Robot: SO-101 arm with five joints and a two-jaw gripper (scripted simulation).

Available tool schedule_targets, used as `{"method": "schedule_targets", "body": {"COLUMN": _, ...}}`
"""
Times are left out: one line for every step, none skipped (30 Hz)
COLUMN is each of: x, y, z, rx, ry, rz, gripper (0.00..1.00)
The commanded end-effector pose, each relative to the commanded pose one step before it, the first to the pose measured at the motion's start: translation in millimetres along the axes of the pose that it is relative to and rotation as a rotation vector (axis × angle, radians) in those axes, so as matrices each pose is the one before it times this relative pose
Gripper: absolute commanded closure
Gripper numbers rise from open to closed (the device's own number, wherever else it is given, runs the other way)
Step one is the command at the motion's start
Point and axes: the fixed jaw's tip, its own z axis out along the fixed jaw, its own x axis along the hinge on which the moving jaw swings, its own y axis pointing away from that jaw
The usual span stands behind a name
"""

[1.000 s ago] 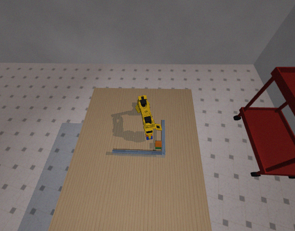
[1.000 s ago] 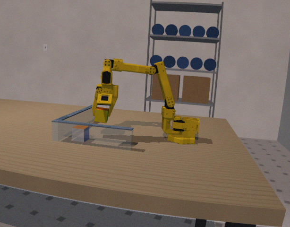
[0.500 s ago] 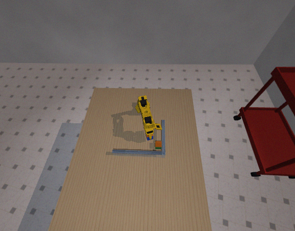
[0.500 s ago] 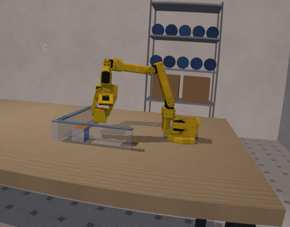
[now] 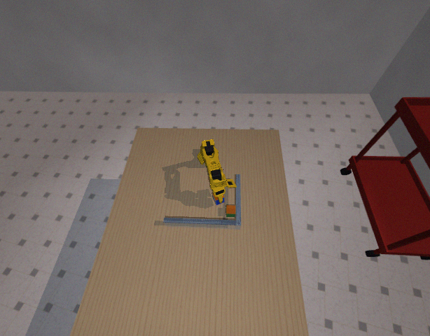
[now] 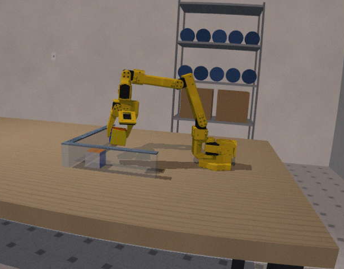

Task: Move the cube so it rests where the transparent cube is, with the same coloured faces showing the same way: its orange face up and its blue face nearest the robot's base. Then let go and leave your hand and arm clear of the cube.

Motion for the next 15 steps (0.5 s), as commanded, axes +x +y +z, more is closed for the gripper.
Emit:
{"method": "schedule_targets", "body": {"x": 0.97, "y": -8.05, "z": -12.942, "rx": 0.07618, "ry": 0.01239, "rz": -0.02235, "gripper": 0.78}}
{"method": "schedule_targets", "body": {"x": 0.04, "y": -0.33, "z": -0.004, "rx": 0.00107, "ry": 0.00017, "rz": -0.00923, "gripper": 0.78}}
{"method": "schedule_targets", "body": {"x": 0.04, "y": -0.33, "z": -0.004, "rx": 0.00108, "ry": 0.00018, "rz": -0.00934, "gripper": 0.78}}
{"method": "schedule_targets", "body": {"x": 0.04, "y": -0.34, "z": -0.003, "rx": 0.00109, "ry": 0.00019, "rz": -0.00945, "gripper": 0.78}}
{"method": "schedule_targets", "body": {"x": 0.05, "y": -0.34, "z": -0.003, "rx": 0.0011, "ry": 0.0002, "rz": -0.00956, "gripper": 0.78}}
{"method": "schedule_targets", "body": {"x": 0.05, "y": -0.34, "z": -0.003, "rx": 0.00111, "ry": 0.00022, "rz": -0.00967, "gripper": 0.78}}
{"method": "schedule_targets", "body": {"x": 0.05, "y": -0.35, "z": -0.002, "rx": 0.00112, "ry": 0.00023, "rz": -0.00977, "gripper": 0.78}}
{"method": "schedule_targets", "body": {"x": 0.06, "y": -0.35, "z": -0.002, "rx": 0.00113, "ry": 0.00024, "rz": -0.00988, "gripper": 0.78}}
{"method": "schedule_targets", "body": {"x": 0.06, "y": -0.35, "z": -0.001, "rx": 0.00114, "ry": 0.00025, "rz": -0.00999, "gripper": 0.78}}
{"method": "schedule_targets", "body": {"x": 0.06, "y": -0.36, "z": -0.001, "rx": 0.00115, "ry": 0.00027, "rz": -0.01009, "gripper": 0.78}}
{"method": "schedule_targets", "body": {"x": 0.07, "y": -0.36, "z": 0.0, "rx": 0.00116, "ry": 0.00028, "rz": -0.0102, "gripper": 0.78}}
{"method": "schedule_targets", "body": {"x": 0.07, "y": -0.36, "z": 0.0, "rx": 0.00117, "ry": 0.00029, "rz": -0.0103, "gripper": 0.78}}
{"method": "schedule_targets", "body": {"x": 0.08, "y": -0.37, "z": 0.001, "rx": 0.00118, "ry": 0.00031, "rz": -0.0104, "gripper": 0.78}}
{"method": "schedule_targets", "body": {"x": 0.08, "y": -0.37, "z": 0.001, "rx": 0.00119, "ry": 0.00032, "rz": -0.0105, "gripper": 0.78}}
{"method": "schedule_targets", "body": {"x": 0.08, "y": -0.37, "z": 0.002, "rx": 0.0012, "ry": 0.00034, "rz": -0.01061, "gripper": 0.78}}
